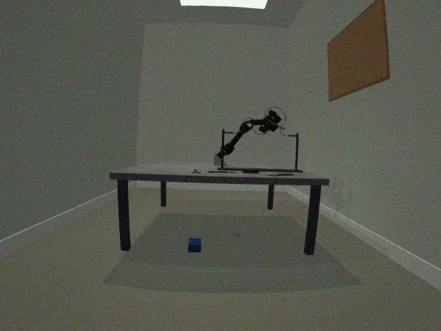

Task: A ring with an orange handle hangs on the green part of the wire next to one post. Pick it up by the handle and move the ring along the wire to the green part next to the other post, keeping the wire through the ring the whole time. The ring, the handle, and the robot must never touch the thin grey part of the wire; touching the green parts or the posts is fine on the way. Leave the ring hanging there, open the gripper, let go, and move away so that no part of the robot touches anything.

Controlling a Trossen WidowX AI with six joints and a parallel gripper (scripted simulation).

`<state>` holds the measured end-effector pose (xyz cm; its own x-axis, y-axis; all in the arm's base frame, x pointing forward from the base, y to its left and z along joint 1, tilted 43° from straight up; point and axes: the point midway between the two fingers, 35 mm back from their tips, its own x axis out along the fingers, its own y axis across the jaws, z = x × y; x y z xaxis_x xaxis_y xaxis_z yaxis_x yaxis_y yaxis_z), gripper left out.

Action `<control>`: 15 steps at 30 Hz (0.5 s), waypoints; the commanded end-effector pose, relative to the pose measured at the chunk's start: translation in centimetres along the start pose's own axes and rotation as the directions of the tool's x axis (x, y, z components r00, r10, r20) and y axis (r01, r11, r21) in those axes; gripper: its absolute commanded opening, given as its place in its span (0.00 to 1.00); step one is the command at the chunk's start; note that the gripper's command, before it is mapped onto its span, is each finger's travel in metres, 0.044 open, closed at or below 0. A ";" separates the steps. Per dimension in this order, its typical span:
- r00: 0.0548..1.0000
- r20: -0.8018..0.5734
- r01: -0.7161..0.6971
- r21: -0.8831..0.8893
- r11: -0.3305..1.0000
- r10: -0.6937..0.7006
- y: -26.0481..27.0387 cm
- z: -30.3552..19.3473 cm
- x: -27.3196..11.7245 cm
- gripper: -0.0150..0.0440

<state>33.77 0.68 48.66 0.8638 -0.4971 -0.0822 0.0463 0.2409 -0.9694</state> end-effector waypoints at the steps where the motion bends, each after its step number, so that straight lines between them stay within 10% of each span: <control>1: 1.000 0.018 0.025 -0.032 0.999 -0.025 -1.1 -0.2 0.0 0.00; 15: 0.998 0.017 0.054 -0.106 0.993 -0.053 -3.3 0.1 -0.3 0.00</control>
<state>33.56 0.17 51.41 0.8691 -0.4936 -0.0318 0.0369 0.1289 -0.9910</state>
